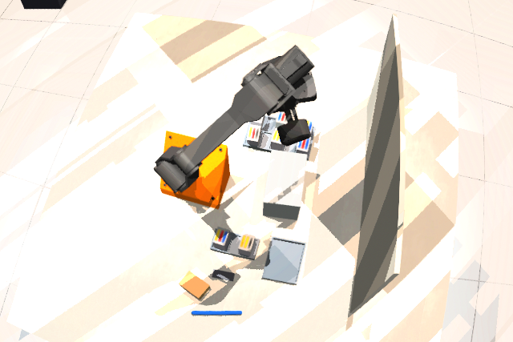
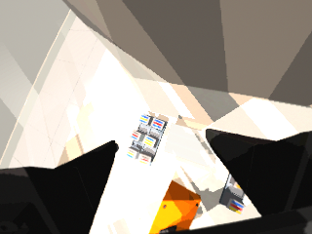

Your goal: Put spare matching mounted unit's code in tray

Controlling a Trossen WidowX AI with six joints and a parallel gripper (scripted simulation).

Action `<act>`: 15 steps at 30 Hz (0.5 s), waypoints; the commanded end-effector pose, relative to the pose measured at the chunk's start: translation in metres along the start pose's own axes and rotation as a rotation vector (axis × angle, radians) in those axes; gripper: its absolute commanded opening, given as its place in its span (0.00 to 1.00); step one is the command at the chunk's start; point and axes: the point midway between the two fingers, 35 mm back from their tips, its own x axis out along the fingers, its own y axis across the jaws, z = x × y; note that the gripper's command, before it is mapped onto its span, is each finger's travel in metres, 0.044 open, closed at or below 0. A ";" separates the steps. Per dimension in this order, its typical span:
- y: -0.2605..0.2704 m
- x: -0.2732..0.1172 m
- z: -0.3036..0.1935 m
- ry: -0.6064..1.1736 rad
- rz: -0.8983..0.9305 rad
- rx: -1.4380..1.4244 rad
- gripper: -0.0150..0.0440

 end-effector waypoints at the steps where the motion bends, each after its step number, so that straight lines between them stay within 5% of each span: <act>1: -0.019 0.029 0.004 0.066 -0.062 0.035 1.00; 12: -0.100 0.163 -0.010 0.386 -0.353 0.307 1.00; 15: -0.105 0.172 -0.013 0.406 -0.373 0.324 1.00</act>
